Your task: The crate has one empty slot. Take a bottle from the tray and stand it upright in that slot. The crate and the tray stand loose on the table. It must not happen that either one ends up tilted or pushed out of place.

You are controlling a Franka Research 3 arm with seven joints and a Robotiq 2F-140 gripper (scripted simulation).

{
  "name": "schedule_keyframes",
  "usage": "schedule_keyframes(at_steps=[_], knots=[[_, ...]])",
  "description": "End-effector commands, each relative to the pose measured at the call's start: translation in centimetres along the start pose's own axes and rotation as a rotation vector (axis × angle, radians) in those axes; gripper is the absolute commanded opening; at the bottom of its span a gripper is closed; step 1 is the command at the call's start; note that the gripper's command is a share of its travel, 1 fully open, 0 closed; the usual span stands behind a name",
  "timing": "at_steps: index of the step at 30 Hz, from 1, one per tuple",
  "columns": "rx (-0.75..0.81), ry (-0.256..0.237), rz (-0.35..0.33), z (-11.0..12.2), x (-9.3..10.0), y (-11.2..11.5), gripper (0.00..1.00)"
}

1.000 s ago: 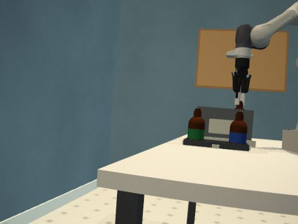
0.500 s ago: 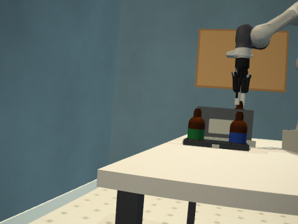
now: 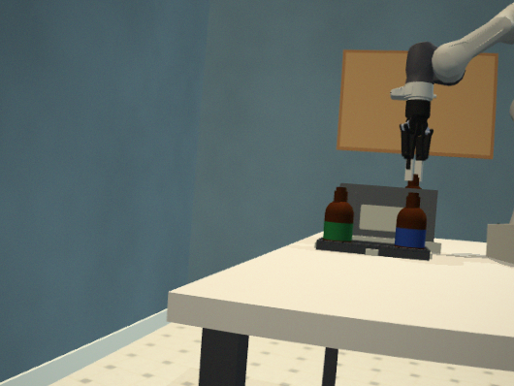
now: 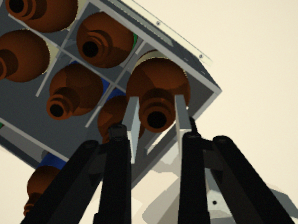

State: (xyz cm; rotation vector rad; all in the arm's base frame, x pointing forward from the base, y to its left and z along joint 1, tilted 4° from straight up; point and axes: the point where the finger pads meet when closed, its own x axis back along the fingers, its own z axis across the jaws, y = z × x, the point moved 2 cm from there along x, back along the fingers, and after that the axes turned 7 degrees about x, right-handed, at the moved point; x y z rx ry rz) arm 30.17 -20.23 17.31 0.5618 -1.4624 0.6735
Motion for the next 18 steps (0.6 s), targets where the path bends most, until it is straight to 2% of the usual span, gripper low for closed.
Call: schedule_keyframes(at_steps=[1,18], knots=[[-0.002,0.000,0.004,0.0,-0.1,-0.1,0.00],[-0.002,0.000,0.004,0.0,-1.4,-0.1,0.00]])
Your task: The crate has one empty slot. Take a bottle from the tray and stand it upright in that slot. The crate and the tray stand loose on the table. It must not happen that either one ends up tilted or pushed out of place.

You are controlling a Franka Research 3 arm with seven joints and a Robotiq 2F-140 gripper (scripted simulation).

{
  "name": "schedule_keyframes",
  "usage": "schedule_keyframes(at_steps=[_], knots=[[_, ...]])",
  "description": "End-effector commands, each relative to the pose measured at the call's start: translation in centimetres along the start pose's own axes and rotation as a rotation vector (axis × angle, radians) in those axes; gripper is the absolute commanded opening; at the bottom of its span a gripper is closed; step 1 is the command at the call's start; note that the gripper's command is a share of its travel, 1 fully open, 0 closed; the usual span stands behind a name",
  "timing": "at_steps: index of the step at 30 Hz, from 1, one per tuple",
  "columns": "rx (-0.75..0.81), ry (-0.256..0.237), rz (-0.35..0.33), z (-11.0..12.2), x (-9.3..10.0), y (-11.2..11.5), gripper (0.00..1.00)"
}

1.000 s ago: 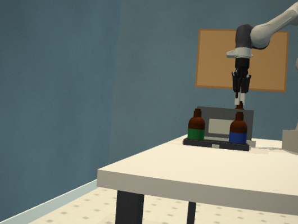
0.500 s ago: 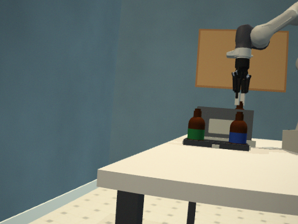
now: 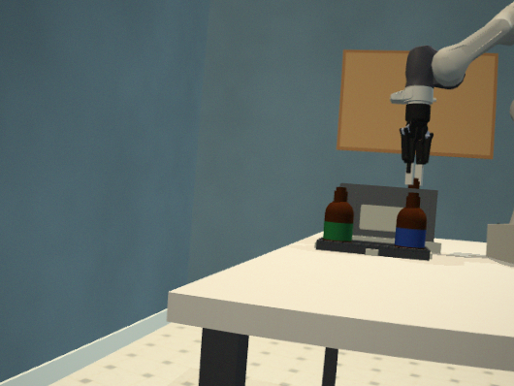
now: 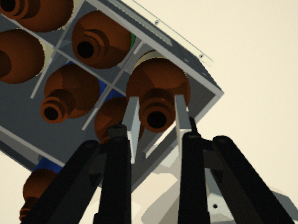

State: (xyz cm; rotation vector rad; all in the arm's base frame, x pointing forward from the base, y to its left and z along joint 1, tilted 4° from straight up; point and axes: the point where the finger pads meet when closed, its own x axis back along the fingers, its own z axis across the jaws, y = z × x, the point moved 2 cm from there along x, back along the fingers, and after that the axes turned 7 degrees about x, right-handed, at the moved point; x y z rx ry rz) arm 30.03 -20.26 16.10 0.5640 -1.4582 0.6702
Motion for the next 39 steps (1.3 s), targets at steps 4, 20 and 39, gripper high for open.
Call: schedule_keyframes(at_steps=[4,20,39], knots=[[-0.002,-0.003,0.009,0.0,-0.7,-0.3,0.00],[-0.002,-0.003,0.009,0.0,-2.2,-0.3,0.00],[-0.002,-0.003,0.009,0.0,-2.7,-0.3,0.00]])
